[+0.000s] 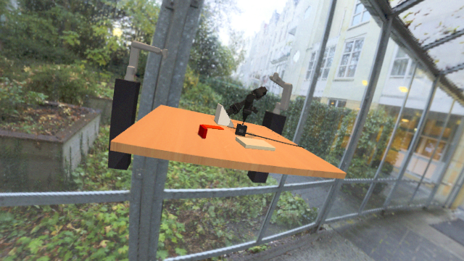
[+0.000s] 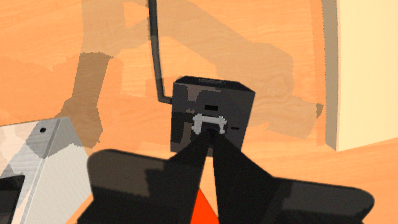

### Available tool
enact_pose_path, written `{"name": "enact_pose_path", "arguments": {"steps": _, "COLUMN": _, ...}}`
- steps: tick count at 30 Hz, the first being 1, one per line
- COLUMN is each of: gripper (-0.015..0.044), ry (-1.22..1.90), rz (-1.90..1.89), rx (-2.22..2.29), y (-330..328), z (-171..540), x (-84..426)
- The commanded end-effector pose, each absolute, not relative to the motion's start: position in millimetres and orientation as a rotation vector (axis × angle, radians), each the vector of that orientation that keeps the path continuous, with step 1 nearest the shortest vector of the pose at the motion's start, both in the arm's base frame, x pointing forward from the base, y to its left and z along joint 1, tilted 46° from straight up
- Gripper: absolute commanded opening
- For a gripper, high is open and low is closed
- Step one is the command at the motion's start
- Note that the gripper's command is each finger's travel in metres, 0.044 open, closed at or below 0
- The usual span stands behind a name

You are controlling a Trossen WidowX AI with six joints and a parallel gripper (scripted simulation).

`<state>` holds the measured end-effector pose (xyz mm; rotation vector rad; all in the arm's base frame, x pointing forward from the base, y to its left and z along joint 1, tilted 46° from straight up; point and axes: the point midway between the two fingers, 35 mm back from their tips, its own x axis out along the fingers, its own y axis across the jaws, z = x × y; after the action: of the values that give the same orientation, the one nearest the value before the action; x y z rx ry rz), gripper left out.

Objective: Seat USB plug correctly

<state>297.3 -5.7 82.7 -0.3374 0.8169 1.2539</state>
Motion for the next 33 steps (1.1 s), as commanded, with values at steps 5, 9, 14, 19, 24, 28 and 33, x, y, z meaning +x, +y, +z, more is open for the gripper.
{"name": "enact_pose_path", "arguments": {"steps": 5, "gripper": 0.0000, "ry": 0.816, "rz": 1.254, "rx": -0.339, "y": -6.0, "z": 83.0, "x": 297.5}}
{"name": "enact_pose_path", "arguments": {"steps": 9, "gripper": 0.0000, "ry": 0.816, "rz": 1.254, "rx": -0.339, "y": -6.0, "z": 83.0, "x": 297.5}}
{"name": "enact_pose_path", "arguments": {"steps": 14, "gripper": 0.0000, "ry": 0.817, "rz": 1.254, "rx": -0.337, "y": -6.0, "z": 83.0, "x": 297.3}}
{"name": "enact_pose_path", "arguments": {"steps": 19, "gripper": 0.0000, "ry": 0.817, "rz": 1.254, "rx": -0.338, "y": -8.3, "z": 85.3, "x": 297.0}}
{"name": "enact_pose_path", "arguments": {"steps": 24, "gripper": 0.0000, "ry": 0.817, "rz": 1.254, "rx": -0.338, "y": -10.7, "z": 87.6, "x": 296.7}}
{"name": "enact_pose_path", "arguments": {"steps": 28, "gripper": 0.0000, "ry": 0.817, "rz": 1.254, "rx": -0.338, "y": -12.6, "z": 89.5, "x": 296.5}}
{"name": "enact_pose_path", "arguments": {"steps": 33, "gripper": 0.0000, "ry": 0.817, "rz": 1.254, "rx": -0.338, "y": -15.0, "z": 91.8, "x": 296.2}}
